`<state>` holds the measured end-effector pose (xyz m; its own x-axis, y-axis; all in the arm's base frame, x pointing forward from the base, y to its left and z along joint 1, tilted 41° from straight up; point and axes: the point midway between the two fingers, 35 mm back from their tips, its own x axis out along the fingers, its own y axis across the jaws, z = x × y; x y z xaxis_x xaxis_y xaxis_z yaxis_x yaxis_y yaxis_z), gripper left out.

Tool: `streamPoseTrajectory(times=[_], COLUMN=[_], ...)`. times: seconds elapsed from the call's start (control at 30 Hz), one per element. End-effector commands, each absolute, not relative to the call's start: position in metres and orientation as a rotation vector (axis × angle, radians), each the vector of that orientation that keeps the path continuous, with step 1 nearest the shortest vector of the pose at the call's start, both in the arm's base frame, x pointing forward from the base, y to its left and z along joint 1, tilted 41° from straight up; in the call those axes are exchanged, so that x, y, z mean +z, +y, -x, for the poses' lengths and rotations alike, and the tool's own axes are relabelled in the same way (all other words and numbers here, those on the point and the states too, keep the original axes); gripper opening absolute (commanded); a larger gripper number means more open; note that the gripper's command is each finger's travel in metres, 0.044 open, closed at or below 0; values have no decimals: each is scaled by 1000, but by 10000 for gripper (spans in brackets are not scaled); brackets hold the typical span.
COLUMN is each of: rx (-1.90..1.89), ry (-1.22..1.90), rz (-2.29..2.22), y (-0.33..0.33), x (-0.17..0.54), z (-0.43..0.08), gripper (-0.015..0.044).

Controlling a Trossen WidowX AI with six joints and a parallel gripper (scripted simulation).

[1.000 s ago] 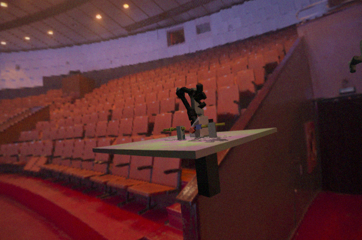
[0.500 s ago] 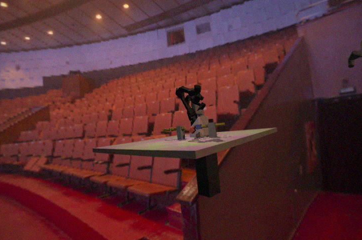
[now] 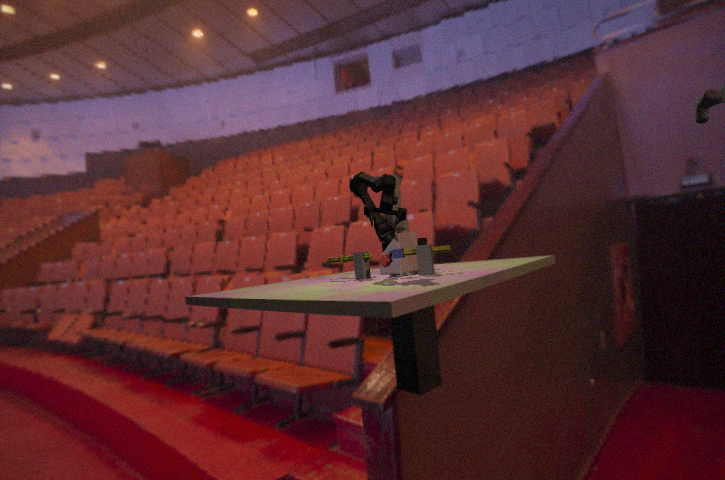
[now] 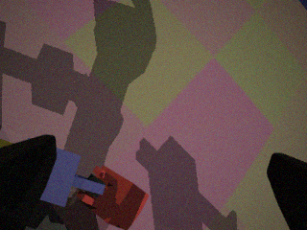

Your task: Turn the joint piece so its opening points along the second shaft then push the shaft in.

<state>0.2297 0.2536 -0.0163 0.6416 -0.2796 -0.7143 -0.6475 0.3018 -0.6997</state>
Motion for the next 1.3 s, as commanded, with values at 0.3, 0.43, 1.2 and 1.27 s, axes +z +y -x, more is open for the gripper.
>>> streamPoseTrajectory(times=[0.3,0.43,1.2,1.27], rx=[9,-90,-315,-273], ry=[1170,1236,1409,1426], rz=[982,896,735,773], y=[217,206,176,175], x=[-24,-24,-20,-21], z=[-243,-245,-248,-248], gripper=[440,440,440,440])
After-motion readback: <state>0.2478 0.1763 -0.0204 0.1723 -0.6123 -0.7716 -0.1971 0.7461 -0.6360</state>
